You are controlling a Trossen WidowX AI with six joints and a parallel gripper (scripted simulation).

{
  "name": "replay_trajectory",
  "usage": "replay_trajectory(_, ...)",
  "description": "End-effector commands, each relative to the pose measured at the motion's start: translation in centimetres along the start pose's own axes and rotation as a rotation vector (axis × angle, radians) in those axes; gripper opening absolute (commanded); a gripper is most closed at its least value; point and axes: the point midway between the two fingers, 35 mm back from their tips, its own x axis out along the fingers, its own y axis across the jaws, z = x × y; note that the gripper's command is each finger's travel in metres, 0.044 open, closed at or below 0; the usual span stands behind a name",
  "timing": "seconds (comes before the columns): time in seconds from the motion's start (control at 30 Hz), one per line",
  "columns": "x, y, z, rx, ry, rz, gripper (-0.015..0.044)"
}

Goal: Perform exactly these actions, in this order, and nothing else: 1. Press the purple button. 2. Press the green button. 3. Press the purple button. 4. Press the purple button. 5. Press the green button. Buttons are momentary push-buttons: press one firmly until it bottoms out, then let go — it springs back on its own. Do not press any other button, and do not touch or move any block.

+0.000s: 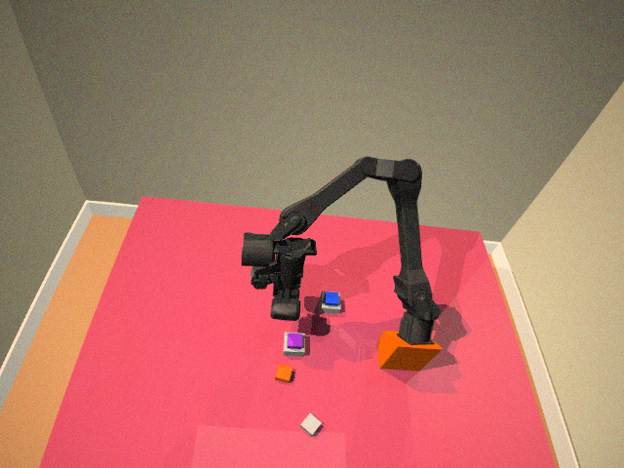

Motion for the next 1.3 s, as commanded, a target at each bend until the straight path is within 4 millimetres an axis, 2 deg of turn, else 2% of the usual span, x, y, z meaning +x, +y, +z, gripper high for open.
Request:
replay_trajectory(0.0,0.7,0.0,-0.2,-0.007,0.006,-0.006,0.0020)
replay_trajectory(0.23,1.7,0.0,-0.3,-0.007,0.006,-0.008,0.0020)
replay_trajectory(0.87,1.8,0.0,-0.3,-0.007,0.006,-0.008,0.0020)
replay_trajectory(1.0,-1.3,0.0,-0.2,-0.007,0.005,-0.006,0.0020)
replay_trajectory(1.1,-1.6,0.0,-0.2,-0.007,0.006,-0.006,0.0020)
replay_trajectory(1.17,-1.9,1.2,0.2,-0.009,0.000,0.005,0.0073)
replay_trajectory(1.27,-3.6,6.6,1.6,-0.014,-0.019,0.046,0.0151)
